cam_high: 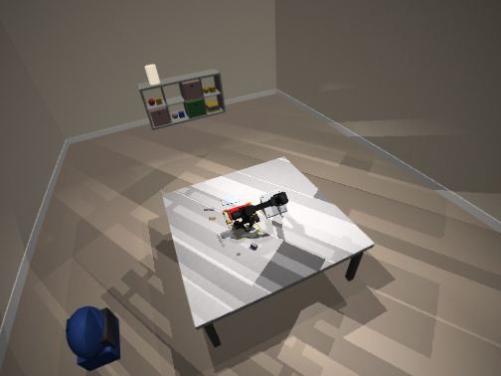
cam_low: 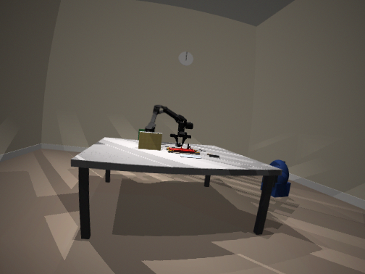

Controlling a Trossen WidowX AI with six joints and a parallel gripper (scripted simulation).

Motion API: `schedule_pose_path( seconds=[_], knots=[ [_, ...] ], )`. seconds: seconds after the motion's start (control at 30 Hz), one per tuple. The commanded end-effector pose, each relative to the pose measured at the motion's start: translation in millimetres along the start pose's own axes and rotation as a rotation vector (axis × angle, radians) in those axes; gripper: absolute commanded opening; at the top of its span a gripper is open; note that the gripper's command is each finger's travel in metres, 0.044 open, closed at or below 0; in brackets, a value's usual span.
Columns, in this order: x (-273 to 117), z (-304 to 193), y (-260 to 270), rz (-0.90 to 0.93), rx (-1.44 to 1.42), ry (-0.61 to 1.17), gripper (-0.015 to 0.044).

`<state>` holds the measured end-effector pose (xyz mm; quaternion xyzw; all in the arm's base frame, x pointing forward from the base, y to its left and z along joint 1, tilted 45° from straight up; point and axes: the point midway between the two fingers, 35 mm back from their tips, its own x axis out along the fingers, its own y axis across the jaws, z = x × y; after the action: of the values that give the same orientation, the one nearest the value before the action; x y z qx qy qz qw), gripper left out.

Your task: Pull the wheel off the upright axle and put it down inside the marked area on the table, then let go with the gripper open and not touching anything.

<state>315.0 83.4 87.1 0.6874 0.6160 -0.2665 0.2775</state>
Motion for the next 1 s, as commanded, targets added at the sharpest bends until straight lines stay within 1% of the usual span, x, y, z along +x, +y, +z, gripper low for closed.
schedule_pose_path(
  seconds=[0.0,0.27,0.63,0.67,0.83,0.97],
  knots=[
    [24.0,-0.2,-5.7,-0.01,0.014,0.011,0.0],
    [24.9,-0.3,-5.9,-0.01,0.014,0.012,0.0],
    [18.7,-0.5,-2.8,-0.004,0.004,0.005,0.0289],
    [13.7,-0.1,-2.2,-0.005,0.005,0.004,0.03],
    [-31.4,0.8,-1.7,-0.01,0.013,0.007,0.03],
    [-38.6,0.6,-2.2,-0.011,0.014,0.009,0.03]
  ],
)
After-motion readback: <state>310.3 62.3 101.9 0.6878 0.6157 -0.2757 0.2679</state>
